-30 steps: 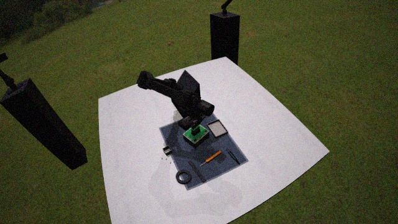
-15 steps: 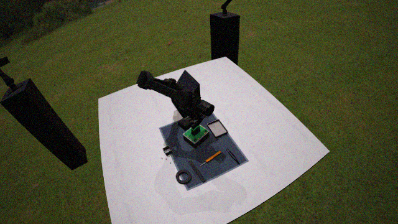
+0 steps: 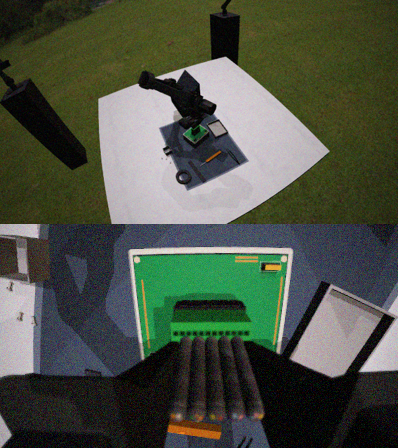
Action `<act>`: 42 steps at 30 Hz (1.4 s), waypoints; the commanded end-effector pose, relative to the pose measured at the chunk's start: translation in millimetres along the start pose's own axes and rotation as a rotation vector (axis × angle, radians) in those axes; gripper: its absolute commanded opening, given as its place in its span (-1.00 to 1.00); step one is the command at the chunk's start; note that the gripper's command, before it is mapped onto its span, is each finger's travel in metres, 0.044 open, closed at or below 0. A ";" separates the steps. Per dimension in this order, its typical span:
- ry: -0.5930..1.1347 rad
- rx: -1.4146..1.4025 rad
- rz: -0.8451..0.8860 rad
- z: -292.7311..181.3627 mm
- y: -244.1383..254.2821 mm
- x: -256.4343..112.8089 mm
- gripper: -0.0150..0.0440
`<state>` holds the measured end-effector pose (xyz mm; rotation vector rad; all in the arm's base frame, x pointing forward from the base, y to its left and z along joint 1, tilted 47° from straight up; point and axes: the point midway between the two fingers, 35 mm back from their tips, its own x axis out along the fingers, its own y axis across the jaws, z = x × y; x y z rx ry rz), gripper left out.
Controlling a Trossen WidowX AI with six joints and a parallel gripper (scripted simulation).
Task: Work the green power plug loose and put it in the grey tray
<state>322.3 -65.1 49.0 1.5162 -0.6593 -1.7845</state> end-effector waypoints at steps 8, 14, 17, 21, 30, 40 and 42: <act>0.022 -0.024 -0.201 0.2 13.9 -15.4 -0.49; 0.023 -0.023 -0.140 0.3 8.7 -16.7 -0.49; 0.024 -0.023 -0.055 0.5 1.4 -17.4 -0.49; 0.025 -0.021 0.044 0.7 -7.2 -17.4 -0.49; 0.025 -0.022 -0.026 0.5 -1.1 -18.5 -0.49; 0.022 -0.024 -0.201 0.3 14.1 -19.3 -0.49; 0.023 -0.024 -0.175 0.3 11.9 -19.7 -0.49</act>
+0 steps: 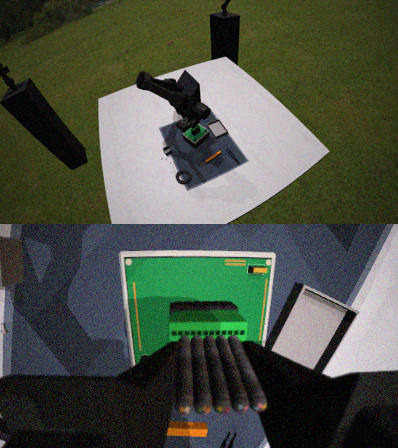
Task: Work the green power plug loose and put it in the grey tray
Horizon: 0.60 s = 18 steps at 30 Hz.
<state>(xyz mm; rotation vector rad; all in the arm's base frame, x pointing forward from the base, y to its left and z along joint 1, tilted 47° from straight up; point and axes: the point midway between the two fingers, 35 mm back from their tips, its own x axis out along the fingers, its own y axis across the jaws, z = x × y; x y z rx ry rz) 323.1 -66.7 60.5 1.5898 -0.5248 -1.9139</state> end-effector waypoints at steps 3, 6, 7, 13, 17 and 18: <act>0.029 -0.001 0.065 -1.1 -6.5 -13.7 -0.49; 0.029 0.000 0.152 -1.1 -14.0 -12.9 -0.49; 0.029 0.000 0.177 -1.1 -16.3 -13.4 -0.49; 0.029 0.001 0.232 -1.1 -21.2 -14.3 -0.49; 0.029 0.000 0.157 -0.9 -15.5 -21.6 -0.49; 0.029 0.000 0.129 -0.8 -13.3 -24.4 -0.49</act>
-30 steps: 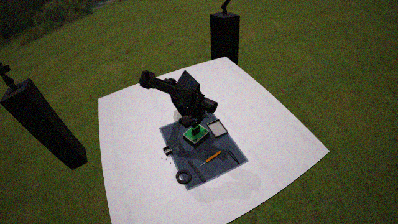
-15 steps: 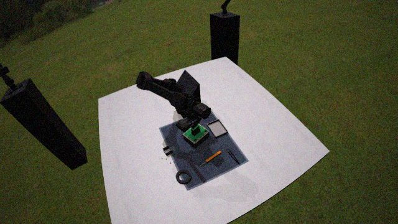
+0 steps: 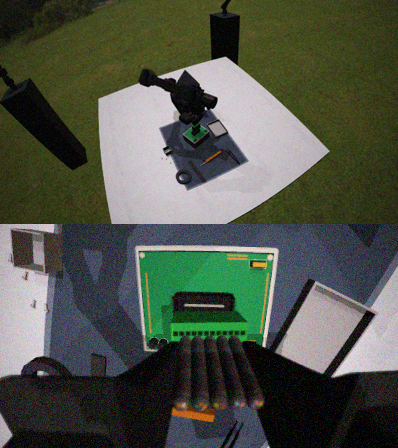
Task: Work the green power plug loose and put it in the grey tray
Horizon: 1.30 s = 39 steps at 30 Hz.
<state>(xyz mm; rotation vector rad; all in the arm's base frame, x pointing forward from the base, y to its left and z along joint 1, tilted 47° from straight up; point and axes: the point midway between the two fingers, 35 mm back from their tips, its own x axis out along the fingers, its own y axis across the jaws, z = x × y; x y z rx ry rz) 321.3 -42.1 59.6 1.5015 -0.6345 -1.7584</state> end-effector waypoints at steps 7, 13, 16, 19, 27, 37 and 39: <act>0.008 0.006 -0.218 -0.6 22.7 -22.8 -0.49; 0.008 0.005 -0.164 -0.6 19.2 -38.2 -0.49; 0.008 0.005 -0.086 -0.6 13.1 -46.2 -0.49; 0.008 0.005 -0.086 -0.6 13.1 -46.2 -0.49; 0.008 0.005 -0.086 -0.8 12.8 -45.7 -0.49; 0.008 0.006 -0.086 -9.8 -9.5 -19.9 -0.49; 0.008 0.006 -0.086 -12.1 -16.5 -15.4 -0.49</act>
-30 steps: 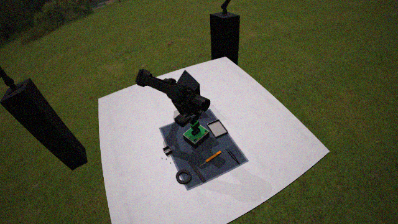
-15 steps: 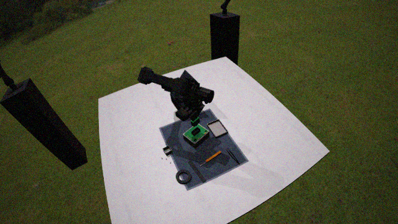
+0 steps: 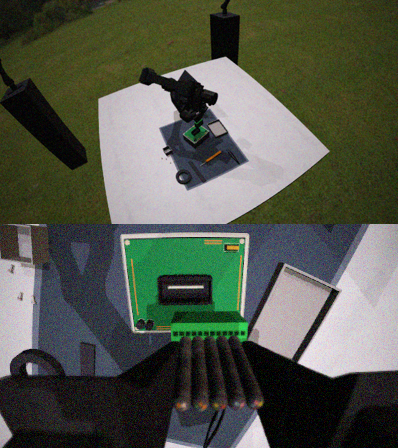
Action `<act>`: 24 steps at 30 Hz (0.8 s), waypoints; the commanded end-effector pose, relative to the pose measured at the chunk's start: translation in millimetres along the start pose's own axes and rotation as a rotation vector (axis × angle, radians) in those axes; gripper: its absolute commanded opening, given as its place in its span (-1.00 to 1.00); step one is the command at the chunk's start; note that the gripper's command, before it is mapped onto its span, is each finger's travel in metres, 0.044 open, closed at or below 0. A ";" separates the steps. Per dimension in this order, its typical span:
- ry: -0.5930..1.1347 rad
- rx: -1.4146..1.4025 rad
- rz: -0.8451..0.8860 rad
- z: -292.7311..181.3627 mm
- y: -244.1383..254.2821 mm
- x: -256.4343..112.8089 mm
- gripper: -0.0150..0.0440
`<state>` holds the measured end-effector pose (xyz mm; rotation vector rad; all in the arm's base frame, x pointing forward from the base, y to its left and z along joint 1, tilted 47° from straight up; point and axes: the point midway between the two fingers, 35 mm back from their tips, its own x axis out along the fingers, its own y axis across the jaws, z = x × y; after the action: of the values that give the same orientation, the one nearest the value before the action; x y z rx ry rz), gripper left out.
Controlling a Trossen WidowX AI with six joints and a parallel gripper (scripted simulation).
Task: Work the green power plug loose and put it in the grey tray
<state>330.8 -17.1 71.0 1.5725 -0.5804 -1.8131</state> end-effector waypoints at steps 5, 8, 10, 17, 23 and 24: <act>-0.006 -0.007 0.004 -7.2 -25.5 18.1 -0.49; -0.006 -0.007 0.004 -9.8 -33.8 19.1 -0.49; -0.006 -0.007 0.003 -11.5 -39.1 19.5 -0.49; -0.005 -0.006 0.003 -17.6 -58.2 20.0 -0.49; -0.005 -0.006 0.002 -22.9 -74.8 20.0 -0.49; -0.005 -0.006 0.002 -23.8 -77.6 20.0 -0.49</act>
<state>336.7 15.3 7.0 1.5574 -0.5772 -1.8145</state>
